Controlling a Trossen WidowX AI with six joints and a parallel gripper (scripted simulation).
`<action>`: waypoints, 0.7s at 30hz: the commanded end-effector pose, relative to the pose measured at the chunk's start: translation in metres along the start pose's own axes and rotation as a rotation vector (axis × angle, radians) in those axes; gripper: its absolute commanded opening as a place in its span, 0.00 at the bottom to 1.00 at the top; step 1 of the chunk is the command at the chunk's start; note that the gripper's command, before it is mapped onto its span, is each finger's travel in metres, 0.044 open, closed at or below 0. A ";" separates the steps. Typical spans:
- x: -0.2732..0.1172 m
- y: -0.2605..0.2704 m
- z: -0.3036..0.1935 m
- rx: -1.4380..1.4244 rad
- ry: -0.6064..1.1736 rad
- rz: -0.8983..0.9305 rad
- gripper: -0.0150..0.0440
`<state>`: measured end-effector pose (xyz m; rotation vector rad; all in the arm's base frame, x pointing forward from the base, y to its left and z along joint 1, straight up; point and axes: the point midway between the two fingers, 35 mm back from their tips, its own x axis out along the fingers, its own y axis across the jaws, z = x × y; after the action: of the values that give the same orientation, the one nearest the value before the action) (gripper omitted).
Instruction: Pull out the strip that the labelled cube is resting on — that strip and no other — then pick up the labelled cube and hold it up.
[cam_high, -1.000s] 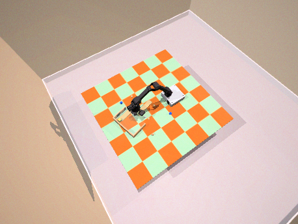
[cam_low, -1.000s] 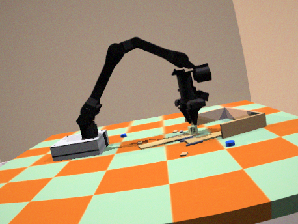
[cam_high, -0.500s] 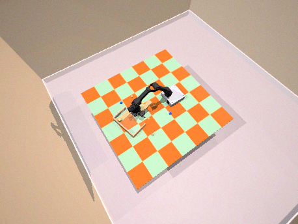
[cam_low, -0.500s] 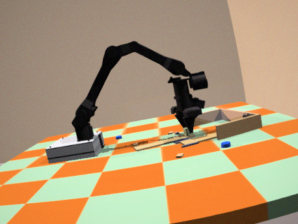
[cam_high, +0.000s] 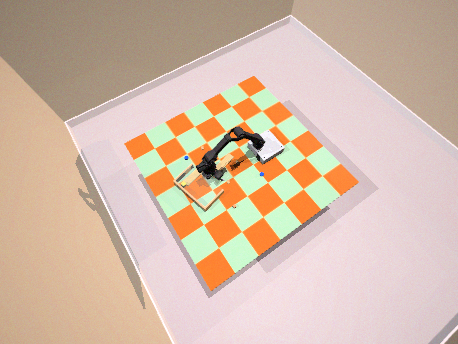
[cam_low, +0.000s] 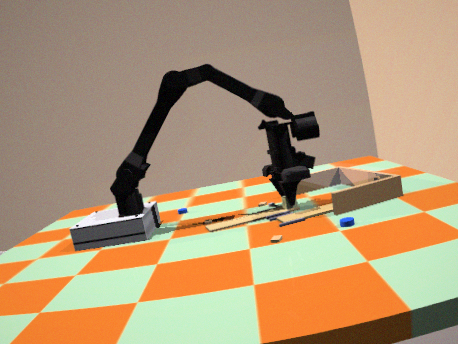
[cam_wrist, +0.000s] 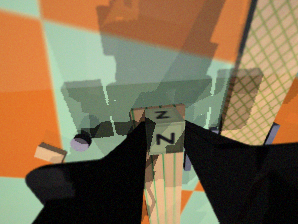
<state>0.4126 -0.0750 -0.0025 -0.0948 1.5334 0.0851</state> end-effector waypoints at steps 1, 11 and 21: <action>0.000 0.000 0.000 0.000 0.000 0.000 0.42; -0.019 0.007 -0.022 0.002 0.002 0.000 0.25; -0.042 0.017 -0.057 0.005 0.007 0.000 0.25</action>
<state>0.3656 -0.0663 0.0333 -0.0957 1.5303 0.0848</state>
